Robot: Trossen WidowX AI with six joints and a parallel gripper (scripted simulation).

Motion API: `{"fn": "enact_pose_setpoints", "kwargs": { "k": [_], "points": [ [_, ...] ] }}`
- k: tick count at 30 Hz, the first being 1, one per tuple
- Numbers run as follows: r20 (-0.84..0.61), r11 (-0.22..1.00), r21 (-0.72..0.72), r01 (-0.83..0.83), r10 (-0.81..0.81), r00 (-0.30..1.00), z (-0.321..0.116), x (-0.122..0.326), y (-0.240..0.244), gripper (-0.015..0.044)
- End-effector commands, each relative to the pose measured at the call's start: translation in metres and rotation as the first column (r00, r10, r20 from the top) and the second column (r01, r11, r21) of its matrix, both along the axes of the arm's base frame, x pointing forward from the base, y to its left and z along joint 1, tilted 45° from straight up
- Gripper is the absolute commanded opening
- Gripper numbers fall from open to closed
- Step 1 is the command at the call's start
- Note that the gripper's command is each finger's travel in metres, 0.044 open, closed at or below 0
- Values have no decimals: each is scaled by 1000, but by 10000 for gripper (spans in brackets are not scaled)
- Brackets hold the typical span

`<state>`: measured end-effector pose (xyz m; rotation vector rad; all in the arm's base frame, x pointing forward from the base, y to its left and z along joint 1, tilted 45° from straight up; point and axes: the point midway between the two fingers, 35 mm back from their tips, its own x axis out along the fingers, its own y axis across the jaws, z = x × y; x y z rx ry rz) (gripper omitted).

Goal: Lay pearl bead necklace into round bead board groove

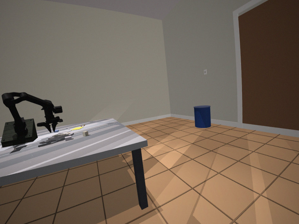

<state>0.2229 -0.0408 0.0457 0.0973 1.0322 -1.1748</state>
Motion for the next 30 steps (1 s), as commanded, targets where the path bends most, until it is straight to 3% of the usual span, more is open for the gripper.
{"fn": "enact_pose_setpoints", "kwargs": {
  "k": [1, 29, 30],
  "points": [
    [17, 1000, 7, 11, -11, 1000, -4, -1, -3, 120],
    [17, 1000, 5, 11, -11, 1000, -27, -1, -27, 120],
    [21, 1000, 11, 17, -17, 1000, -25, -1, -25, 94]
  ]
}}
